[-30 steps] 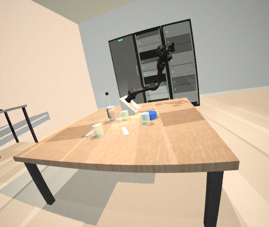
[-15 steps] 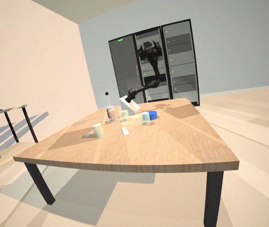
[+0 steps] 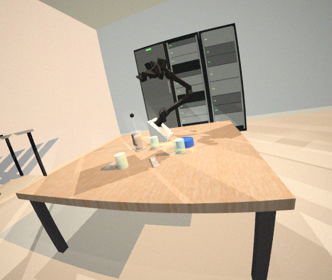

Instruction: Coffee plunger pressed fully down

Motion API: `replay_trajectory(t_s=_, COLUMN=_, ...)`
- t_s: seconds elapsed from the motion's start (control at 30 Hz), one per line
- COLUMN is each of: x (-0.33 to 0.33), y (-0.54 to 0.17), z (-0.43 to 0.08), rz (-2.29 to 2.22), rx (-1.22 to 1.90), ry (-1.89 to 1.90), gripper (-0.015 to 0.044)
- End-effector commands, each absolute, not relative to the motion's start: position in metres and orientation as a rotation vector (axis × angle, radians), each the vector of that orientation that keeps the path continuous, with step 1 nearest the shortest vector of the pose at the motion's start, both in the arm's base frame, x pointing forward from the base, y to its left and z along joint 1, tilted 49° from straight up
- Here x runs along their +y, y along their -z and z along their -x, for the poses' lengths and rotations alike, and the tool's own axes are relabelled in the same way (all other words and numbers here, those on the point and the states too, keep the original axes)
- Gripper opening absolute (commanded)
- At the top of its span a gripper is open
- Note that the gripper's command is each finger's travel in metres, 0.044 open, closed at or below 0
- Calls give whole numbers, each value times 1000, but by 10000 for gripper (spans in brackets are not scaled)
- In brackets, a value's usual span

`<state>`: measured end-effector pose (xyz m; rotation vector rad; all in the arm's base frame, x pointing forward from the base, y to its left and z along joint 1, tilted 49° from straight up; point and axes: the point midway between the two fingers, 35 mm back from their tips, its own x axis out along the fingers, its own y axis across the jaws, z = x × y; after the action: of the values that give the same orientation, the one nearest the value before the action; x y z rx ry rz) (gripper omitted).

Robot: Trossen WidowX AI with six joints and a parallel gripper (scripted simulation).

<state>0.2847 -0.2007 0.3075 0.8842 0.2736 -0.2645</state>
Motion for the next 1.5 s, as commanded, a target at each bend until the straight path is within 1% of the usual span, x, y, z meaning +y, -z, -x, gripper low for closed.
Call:
replay_trajectory(t_s=0.0, x=-212, y=-252, z=-277, rz=-860, rx=411, ry=255, gripper=440)
replay_trajectory(t_s=0.23, x=-211, y=-137, z=-237, rz=-847, rx=647, ry=116, gripper=440)
replay_trajectory(t_s=0.37, x=-196, y=-97, z=-214, rz=-870, rx=685, ry=13, gripper=440)
replay_trajectory(t_s=0.57, x=-188, y=-93, z=-211, rz=-870, rx=683, ry=1, gripper=440)
replay_trajectory(t_s=0.8, x=-150, y=-59, z=-207, rz=-870, rx=682, ry=0, gripper=440)
replay_trajectory(t_s=1.47, x=-143, y=-43, z=-227, rz=-868, rx=684, ry=0, gripper=440)
